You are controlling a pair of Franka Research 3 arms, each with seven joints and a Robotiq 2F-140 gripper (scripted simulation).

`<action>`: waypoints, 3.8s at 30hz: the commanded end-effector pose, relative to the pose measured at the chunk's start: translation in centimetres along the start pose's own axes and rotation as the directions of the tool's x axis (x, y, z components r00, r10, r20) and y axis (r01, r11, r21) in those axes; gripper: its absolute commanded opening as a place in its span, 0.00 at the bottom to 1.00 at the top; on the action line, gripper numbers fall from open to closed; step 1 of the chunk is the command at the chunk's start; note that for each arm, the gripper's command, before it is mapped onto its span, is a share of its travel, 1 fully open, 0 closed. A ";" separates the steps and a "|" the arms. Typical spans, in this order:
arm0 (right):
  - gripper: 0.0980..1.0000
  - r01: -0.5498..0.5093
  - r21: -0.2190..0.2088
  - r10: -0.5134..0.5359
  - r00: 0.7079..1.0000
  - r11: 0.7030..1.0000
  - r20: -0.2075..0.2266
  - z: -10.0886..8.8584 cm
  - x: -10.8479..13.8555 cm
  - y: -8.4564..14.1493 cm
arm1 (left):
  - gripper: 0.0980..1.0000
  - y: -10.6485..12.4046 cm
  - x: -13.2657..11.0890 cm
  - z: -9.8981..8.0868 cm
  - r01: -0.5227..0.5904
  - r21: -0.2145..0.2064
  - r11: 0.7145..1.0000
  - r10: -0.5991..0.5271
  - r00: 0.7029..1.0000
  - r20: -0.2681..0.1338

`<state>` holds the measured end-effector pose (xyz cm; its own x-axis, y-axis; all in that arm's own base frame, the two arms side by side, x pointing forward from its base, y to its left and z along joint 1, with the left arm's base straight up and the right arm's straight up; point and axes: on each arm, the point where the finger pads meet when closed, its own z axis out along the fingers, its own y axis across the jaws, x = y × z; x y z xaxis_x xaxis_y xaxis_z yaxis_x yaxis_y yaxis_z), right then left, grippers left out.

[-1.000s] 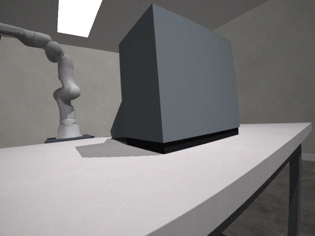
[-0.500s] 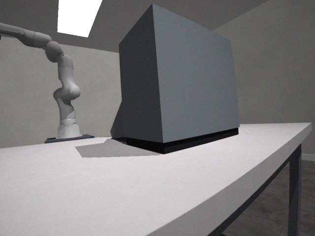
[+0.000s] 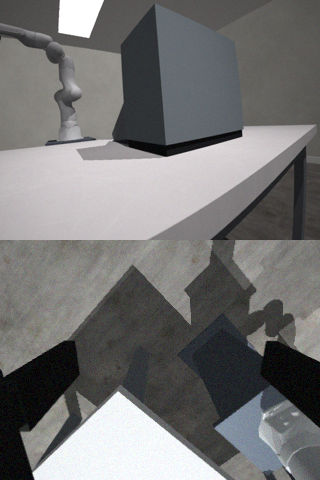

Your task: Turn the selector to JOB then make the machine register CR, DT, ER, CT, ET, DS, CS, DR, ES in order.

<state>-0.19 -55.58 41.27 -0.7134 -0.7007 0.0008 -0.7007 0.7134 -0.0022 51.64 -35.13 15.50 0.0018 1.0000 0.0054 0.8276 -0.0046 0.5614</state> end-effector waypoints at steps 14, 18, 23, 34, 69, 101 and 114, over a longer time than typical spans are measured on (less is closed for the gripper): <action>1.00 0.004 -0.002 -0.004 1.000 1.000 0.001 0.0 0.0 0.2 | 0.00 0.1 0.0 0.6 0.005 -0.002 1.000 -0.005 1.000 0.003; 1.00 0.004 -0.002 -0.004 1.000 1.000 0.001 0.0 0.0 0.2 | 0.00 0.1 0.0 0.7 0.005 -0.002 1.000 -0.005 1.000 0.003; 1.00 0.004 -0.002 -0.004 1.000 1.000 0.001 0.0 0.0 0.2 | 0.00 0.1 0.0 0.7 0.005 -0.002 1.000 -0.005 1.000 0.003; 1.00 0.004 -0.002 -0.004 1.000 1.000 0.001 0.0 0.0 0.2 | 0.00 0.1 0.0 0.7 0.005 -0.002 1.000 -0.005 1.000 0.003; 1.00 0.004 -0.002 -0.004 1.000 1.000 0.001 0.0 0.0 0.2 | 0.00 0.1 0.0 0.8 0.005 -0.002 1.000 -0.005 1.000 0.003; 1.00 0.004 -0.002 -0.004 1.000 1.000 0.001 0.0 0.0 0.2 | 0.00 0.1 0.0 -0.4 0.005 -0.002 1.000 -0.005 1.000 0.003; 1.00 0.004 -0.002 -0.004 1.000 1.000 0.001 0.0 0.0 0.2 | 0.00 0.1 0.0 -2.1 0.005 -0.002 1.000 -0.005 1.000 0.003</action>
<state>-0.19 -55.58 41.27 -0.7134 -0.7007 0.0008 -0.7007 0.7134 -0.0022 50.75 -35.37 17.32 -0.0064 0.9999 -0.0136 0.8236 0.0130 0.5670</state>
